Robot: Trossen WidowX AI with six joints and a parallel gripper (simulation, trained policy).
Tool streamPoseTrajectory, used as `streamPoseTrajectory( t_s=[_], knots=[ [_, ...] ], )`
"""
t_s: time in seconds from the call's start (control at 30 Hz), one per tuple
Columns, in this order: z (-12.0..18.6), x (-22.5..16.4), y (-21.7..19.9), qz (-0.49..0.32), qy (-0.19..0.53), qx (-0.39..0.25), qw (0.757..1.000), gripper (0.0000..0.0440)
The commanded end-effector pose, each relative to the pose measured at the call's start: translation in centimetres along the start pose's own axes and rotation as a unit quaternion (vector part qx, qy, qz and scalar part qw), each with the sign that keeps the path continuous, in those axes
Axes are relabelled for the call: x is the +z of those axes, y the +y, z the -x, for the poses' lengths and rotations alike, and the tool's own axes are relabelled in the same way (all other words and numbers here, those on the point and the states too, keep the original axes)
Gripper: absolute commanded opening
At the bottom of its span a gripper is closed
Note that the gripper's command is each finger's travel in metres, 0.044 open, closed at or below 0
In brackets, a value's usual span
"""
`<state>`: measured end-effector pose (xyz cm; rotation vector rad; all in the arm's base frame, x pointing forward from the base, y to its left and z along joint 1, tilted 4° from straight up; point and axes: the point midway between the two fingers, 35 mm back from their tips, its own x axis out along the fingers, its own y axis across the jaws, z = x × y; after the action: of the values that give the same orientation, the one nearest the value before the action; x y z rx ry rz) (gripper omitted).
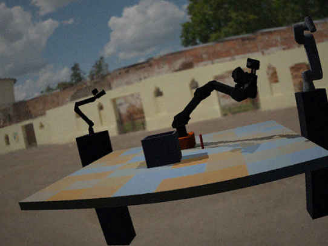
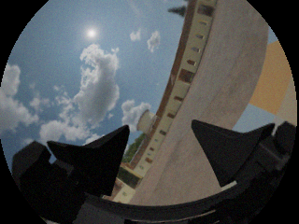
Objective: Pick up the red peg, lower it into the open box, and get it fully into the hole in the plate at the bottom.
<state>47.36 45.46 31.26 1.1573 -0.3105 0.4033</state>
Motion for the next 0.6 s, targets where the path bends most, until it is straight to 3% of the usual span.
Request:
streamPoseTrajectory(
  t_s=[0.0,0.1,0.57],
  knots=[
    [-0.1,-0.3,-0.2,0.009,0.013,-0.002,1.000,0.0418],
    [-0.5,-1.0,-1.6,0.027,0.057,-0.019,0.998,0.0440],
    [-0.5,1.9,-7.4,0.032,0.226,-0.153,0.961,0.0440]
  ],
)
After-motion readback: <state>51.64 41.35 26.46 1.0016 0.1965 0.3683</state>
